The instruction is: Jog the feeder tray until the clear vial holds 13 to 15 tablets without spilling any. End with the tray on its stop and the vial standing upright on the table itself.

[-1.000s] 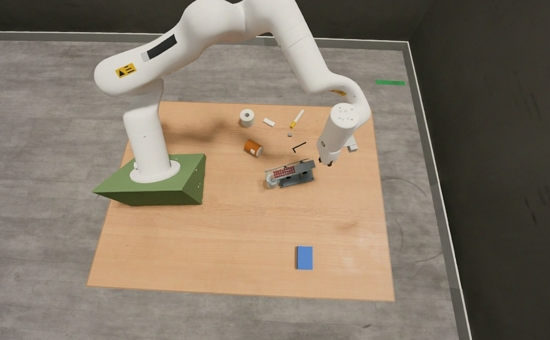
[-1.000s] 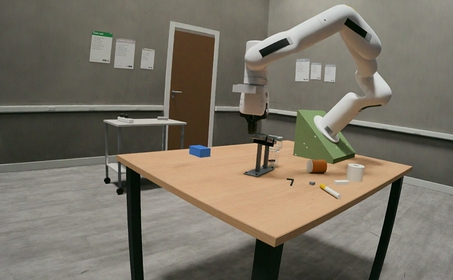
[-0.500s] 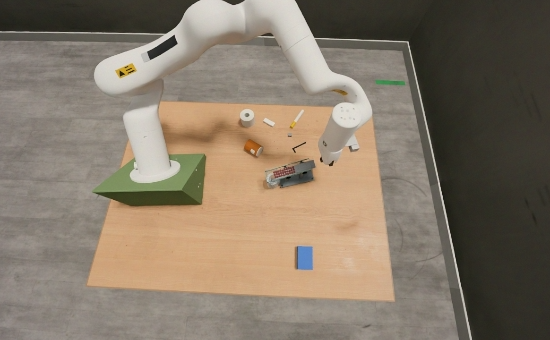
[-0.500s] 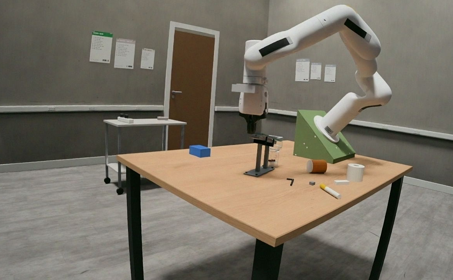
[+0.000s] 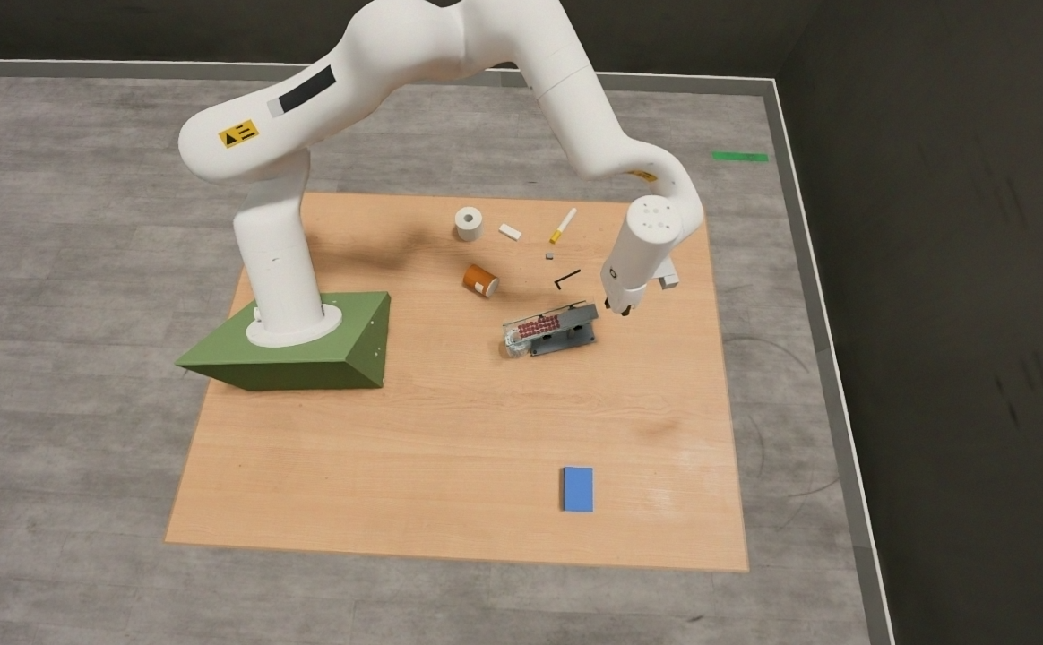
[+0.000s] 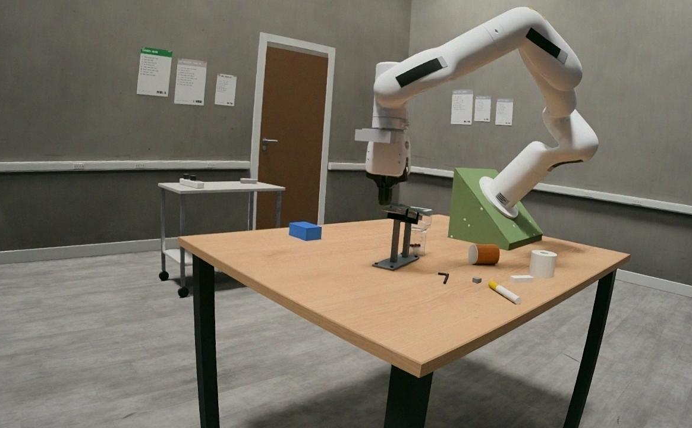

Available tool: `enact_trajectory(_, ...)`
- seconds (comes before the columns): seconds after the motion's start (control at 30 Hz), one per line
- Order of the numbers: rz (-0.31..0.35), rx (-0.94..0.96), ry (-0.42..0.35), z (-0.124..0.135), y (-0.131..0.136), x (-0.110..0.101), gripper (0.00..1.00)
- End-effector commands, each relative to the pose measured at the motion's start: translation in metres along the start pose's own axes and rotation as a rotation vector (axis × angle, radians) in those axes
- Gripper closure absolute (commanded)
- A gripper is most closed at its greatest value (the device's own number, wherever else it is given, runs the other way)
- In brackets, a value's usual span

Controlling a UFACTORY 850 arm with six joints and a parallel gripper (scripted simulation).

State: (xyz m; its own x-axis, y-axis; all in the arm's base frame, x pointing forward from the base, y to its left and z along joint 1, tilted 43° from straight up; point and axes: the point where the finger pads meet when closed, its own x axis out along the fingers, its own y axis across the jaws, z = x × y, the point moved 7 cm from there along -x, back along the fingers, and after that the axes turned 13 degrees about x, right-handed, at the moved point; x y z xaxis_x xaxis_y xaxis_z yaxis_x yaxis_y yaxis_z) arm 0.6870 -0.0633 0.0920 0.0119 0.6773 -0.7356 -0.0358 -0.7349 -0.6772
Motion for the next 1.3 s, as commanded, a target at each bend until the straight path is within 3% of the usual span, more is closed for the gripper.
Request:
enact_trajectory(0.0, 0.0, -0.001, 0.002, 0.003, 0.001, 0.0, 1.0)
enact_trajectory(1.13, 0.0, -0.001, 0.002, 0.017, 0.004, 0.003, 1.0)
enact_trajectory(1.27, 0.0, -0.001, 0.002, -0.001, 0.0, -0.001, 1.0)
